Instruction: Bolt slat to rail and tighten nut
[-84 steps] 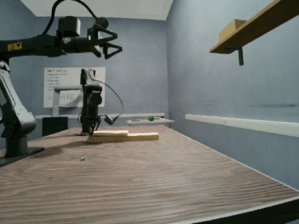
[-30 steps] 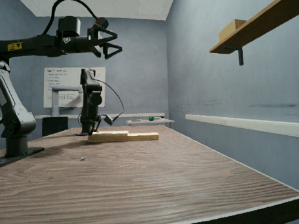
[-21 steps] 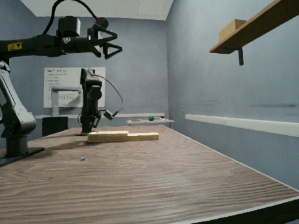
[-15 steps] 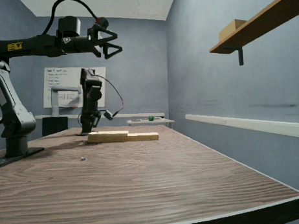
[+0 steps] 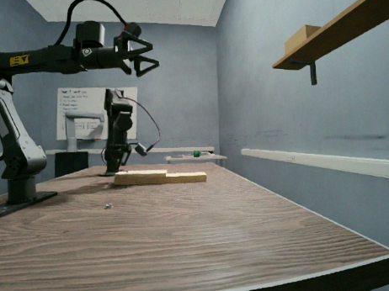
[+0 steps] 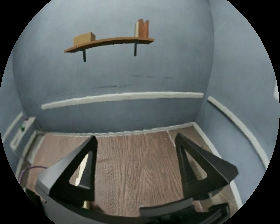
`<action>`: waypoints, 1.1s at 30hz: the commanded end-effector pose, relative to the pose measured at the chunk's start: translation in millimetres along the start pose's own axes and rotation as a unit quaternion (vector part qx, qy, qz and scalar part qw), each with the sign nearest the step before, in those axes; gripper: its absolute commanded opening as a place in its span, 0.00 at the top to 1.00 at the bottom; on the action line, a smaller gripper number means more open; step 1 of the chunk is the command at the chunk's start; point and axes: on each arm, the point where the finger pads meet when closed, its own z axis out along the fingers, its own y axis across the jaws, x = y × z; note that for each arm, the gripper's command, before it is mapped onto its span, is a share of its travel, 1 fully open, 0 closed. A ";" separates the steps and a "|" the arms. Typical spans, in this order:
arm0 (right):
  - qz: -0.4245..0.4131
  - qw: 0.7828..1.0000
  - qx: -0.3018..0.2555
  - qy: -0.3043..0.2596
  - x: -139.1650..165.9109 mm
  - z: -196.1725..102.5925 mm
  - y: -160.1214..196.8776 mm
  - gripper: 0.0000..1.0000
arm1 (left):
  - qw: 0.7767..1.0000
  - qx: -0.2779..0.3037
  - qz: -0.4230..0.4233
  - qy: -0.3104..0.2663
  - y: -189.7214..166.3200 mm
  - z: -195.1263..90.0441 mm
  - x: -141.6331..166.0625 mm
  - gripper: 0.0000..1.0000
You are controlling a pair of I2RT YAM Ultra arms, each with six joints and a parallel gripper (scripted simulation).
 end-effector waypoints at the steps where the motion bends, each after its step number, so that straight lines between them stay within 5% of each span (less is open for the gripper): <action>1: 0.001 1.000 0.001 -0.005 -3.0 -0.3 -1.1 0.00 | 0.999 0.036 0.001 -0.030 -8.7 -15.8 -16.1 0.00; 19: 0.001 1.000 0.001 -0.005 -3.0 -0.3 -1.1 0.00 | 0.967 0.183 0.002 -0.179 -2.4 -75.6 -129.4 0.00; 33: 0.001 1.000 0.001 -0.005 -3.0 -0.3 -1.1 0.00 | 0.921 0.221 0.002 -0.322 36.9 -133.5 -199.2 0.00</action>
